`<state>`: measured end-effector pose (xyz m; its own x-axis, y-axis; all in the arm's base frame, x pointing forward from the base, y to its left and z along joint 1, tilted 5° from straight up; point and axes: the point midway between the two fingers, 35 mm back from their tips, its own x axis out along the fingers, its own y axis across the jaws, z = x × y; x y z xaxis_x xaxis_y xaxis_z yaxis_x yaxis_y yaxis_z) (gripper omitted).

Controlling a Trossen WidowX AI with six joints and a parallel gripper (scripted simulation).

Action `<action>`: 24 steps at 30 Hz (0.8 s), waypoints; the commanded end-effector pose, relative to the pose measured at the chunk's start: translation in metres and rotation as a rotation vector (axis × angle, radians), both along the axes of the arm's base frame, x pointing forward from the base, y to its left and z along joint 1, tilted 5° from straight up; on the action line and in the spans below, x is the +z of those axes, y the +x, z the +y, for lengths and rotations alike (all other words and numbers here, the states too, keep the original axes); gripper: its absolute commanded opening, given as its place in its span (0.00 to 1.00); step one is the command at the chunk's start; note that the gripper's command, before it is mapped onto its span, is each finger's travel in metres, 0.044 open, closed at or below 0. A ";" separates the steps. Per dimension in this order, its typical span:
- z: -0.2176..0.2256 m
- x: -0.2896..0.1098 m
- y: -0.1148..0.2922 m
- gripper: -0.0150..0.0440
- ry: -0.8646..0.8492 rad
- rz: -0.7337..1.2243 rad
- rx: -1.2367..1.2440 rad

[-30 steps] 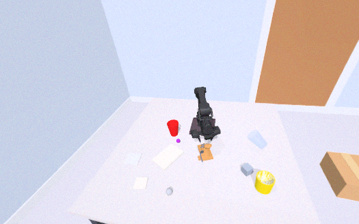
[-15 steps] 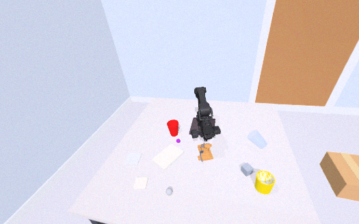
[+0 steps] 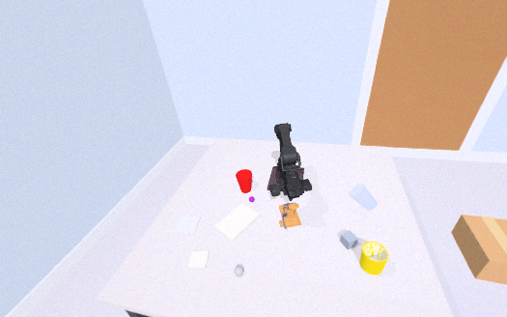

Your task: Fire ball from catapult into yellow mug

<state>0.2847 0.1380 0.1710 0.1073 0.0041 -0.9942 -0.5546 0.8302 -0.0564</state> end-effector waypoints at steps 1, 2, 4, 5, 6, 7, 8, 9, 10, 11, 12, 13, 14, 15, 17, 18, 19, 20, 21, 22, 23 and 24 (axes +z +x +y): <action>0.002 -0.007 0.004 0.25 -0.007 0.004 0.005; 0.002 -0.008 0.005 0.25 -0.007 0.004 0.005; 0.004 -0.011 0.007 0.25 -0.007 0.004 0.005; 0.004 -0.012 0.008 0.25 -0.007 0.004 0.005; 0.005 -0.013 0.009 0.25 -0.007 0.004 0.005; 0.005 -0.014 0.010 0.25 -0.007 0.003 0.005; 0.006 -0.016 0.011 0.25 -0.007 0.003 0.005; 0.006 -0.017 0.012 0.25 -0.007 0.003 0.005; 0.007 -0.018 0.013 0.25 -0.007 0.003 0.005; 0.007 -0.019 0.014 0.25 -0.007 0.003 0.005; 0.008 -0.021 0.014 0.25 -0.007 0.003 0.005; 0.008 -0.022 0.015 0.25 -0.007 0.003 0.005; 0.009 -0.023 0.016 0.25 -0.007 0.003 0.005; 0.009 -0.024 0.017 0.25 -0.007 0.003 0.005; 0.010 -0.027 0.019 0.25 -0.007 0.003 0.005; 0.011 -0.028 0.020 0.25 -0.007 0.003 0.005; 0.011 -0.030 0.020 0.25 -0.007 0.003 0.005; 0.012 -0.031 0.021 0.25 -0.007 0.003 0.005; 0.013 -0.032 0.022 0.25 -0.007 0.003 0.005; 0.013 -0.033 0.023 0.25 -0.007 0.003 0.005; 0.014 -0.035 0.024 0.25 -0.006 0.002 0.005; 0.014 -0.036 0.025 0.25 -0.006 0.002 0.005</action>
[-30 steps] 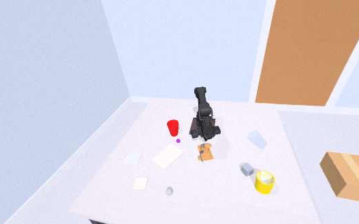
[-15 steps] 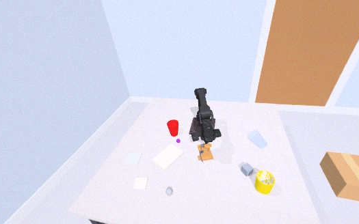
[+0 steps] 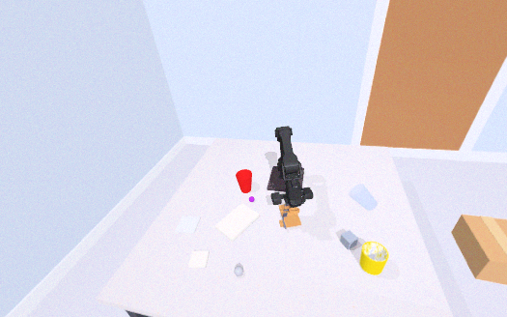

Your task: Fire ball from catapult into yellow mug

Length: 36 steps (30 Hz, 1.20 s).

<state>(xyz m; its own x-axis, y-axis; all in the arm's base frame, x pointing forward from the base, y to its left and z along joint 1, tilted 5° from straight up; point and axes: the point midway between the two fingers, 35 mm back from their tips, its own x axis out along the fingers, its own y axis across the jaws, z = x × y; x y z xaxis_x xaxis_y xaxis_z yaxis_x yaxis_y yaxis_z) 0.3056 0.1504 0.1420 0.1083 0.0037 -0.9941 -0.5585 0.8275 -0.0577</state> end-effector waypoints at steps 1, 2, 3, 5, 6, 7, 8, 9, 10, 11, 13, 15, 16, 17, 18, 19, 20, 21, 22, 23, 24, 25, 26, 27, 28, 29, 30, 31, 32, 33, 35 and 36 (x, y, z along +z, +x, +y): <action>0.002 -0.008 0.004 0.25 -0.006 0.003 0.001; 0.003 -0.010 0.005 0.25 -0.006 0.003 0.001; 0.003 -0.010 0.005 0.25 -0.005 0.003 0.001; 0.003 -0.012 0.006 0.25 -0.005 0.003 0.001; 0.004 -0.013 0.007 0.25 -0.005 0.003 0.001; 0.004 -0.014 0.008 0.25 -0.005 0.003 0.001; 0.004 -0.016 0.008 0.25 -0.005 0.003 0.001; 0.005 -0.017 0.009 0.25 -0.005 0.003 0.001; 0.005 -0.019 0.010 0.25 -0.005 0.003 0.001; 0.006 -0.020 0.010 0.25 -0.005 0.003 0.001; 0.006 -0.023 0.012 0.25 -0.005 0.003 0.001; 0.007 -0.026 0.013 0.25 -0.005 0.003 0.001; 0.007 -0.027 0.014 0.25 -0.005 0.003 0.001; 0.008 -0.029 0.014 0.25 -0.005 0.003 0.001; 0.008 -0.029 0.014 0.25 -0.005 0.003 0.001; 0.008 -0.030 0.015 0.25 -0.005 0.003 0.001; 0.008 -0.031 0.015 0.25 -0.005 0.003 0.001; 0.008 -0.032 0.016 0.25 -0.005 0.003 0.001; 0.009 -0.034 0.016 0.25 -0.005 0.003 0.001; 0.009 -0.035 0.017 0.25 -0.005 0.003 0.001; 0.009 -0.037 0.017 0.25 -0.005 0.003 0.001; 0.009 -0.038 0.018 0.25 -0.005 0.003 0.001; 0.010 -0.040 0.018 0.25 -0.005 0.003 0.001; 0.010 -0.041 0.019 0.25 -0.005 0.003 0.001; 0.010 -0.043 0.019 0.25 -0.005 0.003 0.001; 0.010 -0.044 0.020 0.25 -0.005 0.002 0.001; 0.011 -0.046 0.020 0.25 -0.005 0.002 0.001; 0.011 -0.048 0.021 0.25 -0.005 0.002 0.001; 0.011 -0.048 0.021 0.25 -0.005 0.002 0.001; 0.011 -0.049 0.021 0.25 -0.005 0.002 0.001; 0.011 -0.051 0.021 0.25 -0.005 0.002 0.001; 0.011 -0.053 0.022 0.25 -0.005 0.002 0.001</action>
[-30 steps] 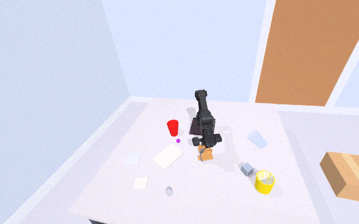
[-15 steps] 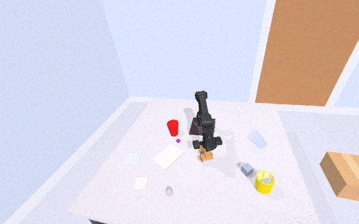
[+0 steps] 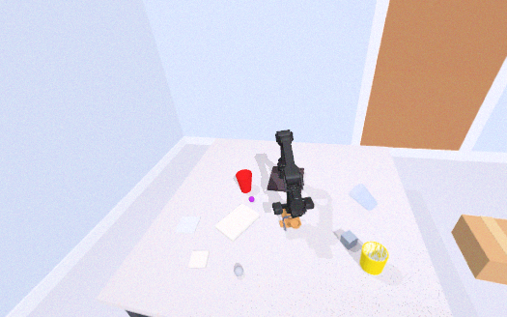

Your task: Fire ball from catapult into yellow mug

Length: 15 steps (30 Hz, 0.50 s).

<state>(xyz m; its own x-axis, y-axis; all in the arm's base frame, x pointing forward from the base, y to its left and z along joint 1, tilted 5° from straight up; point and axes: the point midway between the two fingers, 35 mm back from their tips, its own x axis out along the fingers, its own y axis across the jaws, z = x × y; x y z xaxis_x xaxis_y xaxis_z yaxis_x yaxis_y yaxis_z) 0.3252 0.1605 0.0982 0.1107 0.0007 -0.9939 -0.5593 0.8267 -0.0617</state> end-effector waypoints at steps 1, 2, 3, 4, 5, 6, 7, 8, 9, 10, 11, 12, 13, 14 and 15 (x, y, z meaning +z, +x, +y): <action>0.001 -0.011 0.002 0.25 -0.002 0.005 0.000; 0.001 -0.012 0.002 0.25 -0.002 0.005 0.000; 0.001 -0.014 0.003 0.25 -0.002 0.005 0.000; 0.001 -0.016 0.003 0.25 -0.002 0.005 0.000; 0.001 -0.017 0.003 0.25 -0.002 0.005 0.000; 0.001 -0.019 0.003 0.25 -0.002 0.005 0.000; 0.001 -0.020 0.004 0.25 -0.002 0.005 0.000; 0.001 -0.022 0.004 0.25 -0.002 0.005 0.000; 0.001 -0.010 0.002 0.25 0.002 -0.004 -0.001; 0.001 -0.010 0.002 0.25 0.002 -0.004 -0.001; 0.001 -0.010 0.002 0.25 0.002 -0.004 -0.001; 0.001 -0.010 0.002 0.25 0.002 -0.004 -0.001; 0.001 -0.010 0.002 0.25 0.002 -0.004 -0.001; 0.001 -0.010 0.002 0.25 0.002 -0.004 -0.001; 0.001 -0.010 0.002 0.25 0.002 -0.004 -0.001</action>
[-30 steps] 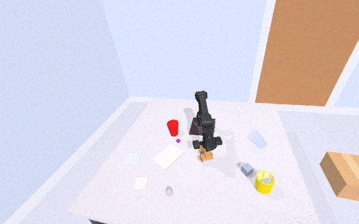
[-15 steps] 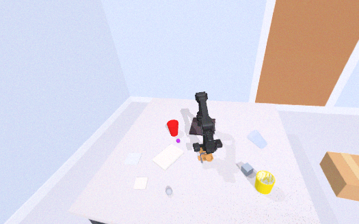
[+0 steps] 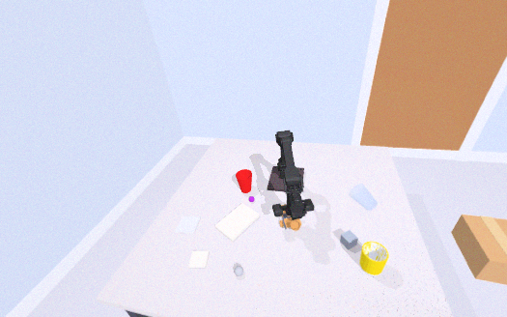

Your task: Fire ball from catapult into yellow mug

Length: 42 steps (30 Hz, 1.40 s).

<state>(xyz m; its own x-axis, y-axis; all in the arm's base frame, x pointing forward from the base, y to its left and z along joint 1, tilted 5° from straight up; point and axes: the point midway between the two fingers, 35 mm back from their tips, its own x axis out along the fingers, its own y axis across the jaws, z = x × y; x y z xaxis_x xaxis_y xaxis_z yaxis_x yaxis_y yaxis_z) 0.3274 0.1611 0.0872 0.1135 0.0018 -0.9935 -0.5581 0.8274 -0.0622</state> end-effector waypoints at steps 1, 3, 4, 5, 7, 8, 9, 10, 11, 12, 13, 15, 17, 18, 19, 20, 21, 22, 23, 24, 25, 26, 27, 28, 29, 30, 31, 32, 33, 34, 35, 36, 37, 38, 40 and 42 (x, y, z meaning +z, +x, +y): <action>0.000 0.001 0.000 0.25 0.001 -0.001 0.000; 0.001 0.002 0.001 0.30 0.001 -0.001 0.000; 0.002 0.006 0.002 0.34 0.001 -0.001 0.000; 0.005 0.012 0.005 0.39 0.000 0.000 0.000; 0.010 0.027 0.012 0.48 0.000 0.003 0.000; 0.013 0.035 0.014 0.52 -0.001 0.004 0.000; 0.015 0.041 0.016 0.57 -0.001 0.005 0.000; 0.016 0.044 0.017 0.61 -0.001 0.006 0.000; 0.010 0.027 0.011 0.65 -0.002 0.004 0.005; 0.010 0.027 0.011 0.70 -0.002 0.004 0.005; 0.010 0.027 0.011 0.74 -0.002 0.004 0.005; 0.010 0.029 0.011 0.83 -0.002 0.004 0.005; 0.011 0.044 0.012 0.92 -0.002 0.004 0.005; 0.012 0.056 0.012 0.97 -0.003 0.005 0.006; 0.012 0.067 0.011 1.00 -0.003 0.005 0.006; 0.012 0.079 0.010 1.00 -0.003 0.005 0.006; 0.012 0.090 0.009 1.00 -0.003 0.006 0.006; 0.012 0.102 0.007 1.00 -0.003 0.006 0.006; 0.011 0.113 0.005 1.00 -0.004 0.007 0.007; 0.011 0.122 0.002 1.00 -0.004 0.007 0.007; 0.010 0.127 0.001 1.00 -0.004 0.008 0.007; 0.010 0.129 0.000 1.00 -0.004 0.008 0.007; 0.010 0.129 0.000 1.00 -0.004 0.008 0.007; 0.012 0.116 0.005 1.00 0.003 -0.004 0.013; 0.009 0.115 0.002 1.00 0.002 -0.004 0.013; 0.006 0.114 -0.003 1.00 0.002 -0.003 0.012; 0.001 0.112 -0.009 1.00 0.001 -0.002 0.011; -0.003 0.110 -0.015 1.00 0.000 0.000 0.010; -0.008 0.108 -0.021 1.00 0.000 0.001 0.009; -0.012 0.105 -0.027 1.00 -0.001 0.002 0.008; -0.017 0.102 -0.034 1.00 -0.002 0.004 0.007; -0.021 0.099 -0.040 1.00 -0.002 0.005 0.006; -0.026 0.096 -0.047 1.00 -0.003 0.006 0.005; -0.031 0.092 -0.054 1.00 -0.004 0.008 0.004; -0.040 0.084 -0.068 1.00 -0.005 0.010 0.002; -0.048 0.075 -0.081 1.00 -0.006 0.013 0.000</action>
